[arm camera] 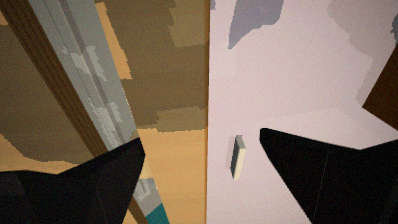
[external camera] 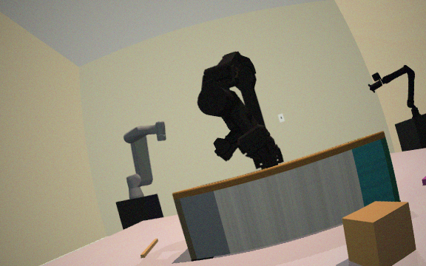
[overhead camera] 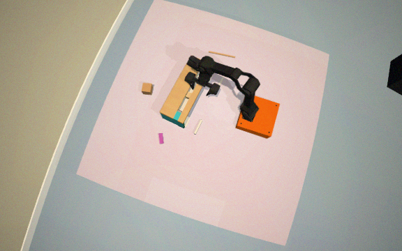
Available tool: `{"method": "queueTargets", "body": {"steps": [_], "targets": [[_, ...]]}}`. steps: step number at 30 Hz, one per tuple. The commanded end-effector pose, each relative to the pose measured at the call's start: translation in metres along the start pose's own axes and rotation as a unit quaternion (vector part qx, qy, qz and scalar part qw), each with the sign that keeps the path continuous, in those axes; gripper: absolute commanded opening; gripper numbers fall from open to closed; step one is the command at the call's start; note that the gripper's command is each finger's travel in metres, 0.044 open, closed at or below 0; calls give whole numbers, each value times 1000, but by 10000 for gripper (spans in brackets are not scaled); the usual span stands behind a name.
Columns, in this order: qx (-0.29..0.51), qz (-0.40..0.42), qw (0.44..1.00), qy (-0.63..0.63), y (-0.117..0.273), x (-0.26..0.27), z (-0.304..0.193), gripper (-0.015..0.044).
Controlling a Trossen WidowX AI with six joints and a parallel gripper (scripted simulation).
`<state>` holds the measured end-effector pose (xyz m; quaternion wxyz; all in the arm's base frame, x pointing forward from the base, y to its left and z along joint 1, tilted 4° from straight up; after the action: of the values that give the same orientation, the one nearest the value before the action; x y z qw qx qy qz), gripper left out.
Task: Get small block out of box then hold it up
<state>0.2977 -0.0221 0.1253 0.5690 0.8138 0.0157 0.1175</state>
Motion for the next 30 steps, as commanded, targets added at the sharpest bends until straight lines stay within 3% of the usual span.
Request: {"method": "queueTargets", "body": {"steps": [1,16,30], "targets": [[2,-1,1000,-3,-7,-1,2,400],[0,0,1000,0,-19,-2,6,400],[2,0,1000,0,-31,4,-25,400]]}}
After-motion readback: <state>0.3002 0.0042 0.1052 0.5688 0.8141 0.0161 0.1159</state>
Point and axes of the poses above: the point midway between the two fingers, 35 mm back from their tips, its own y axis back along the fingers, its own x axis across the jaws, z = x × y, the point moved 3 cm from there along y, back along the fingers, and after that the axes turned 12 degrees about y, right-handed, at the moved point
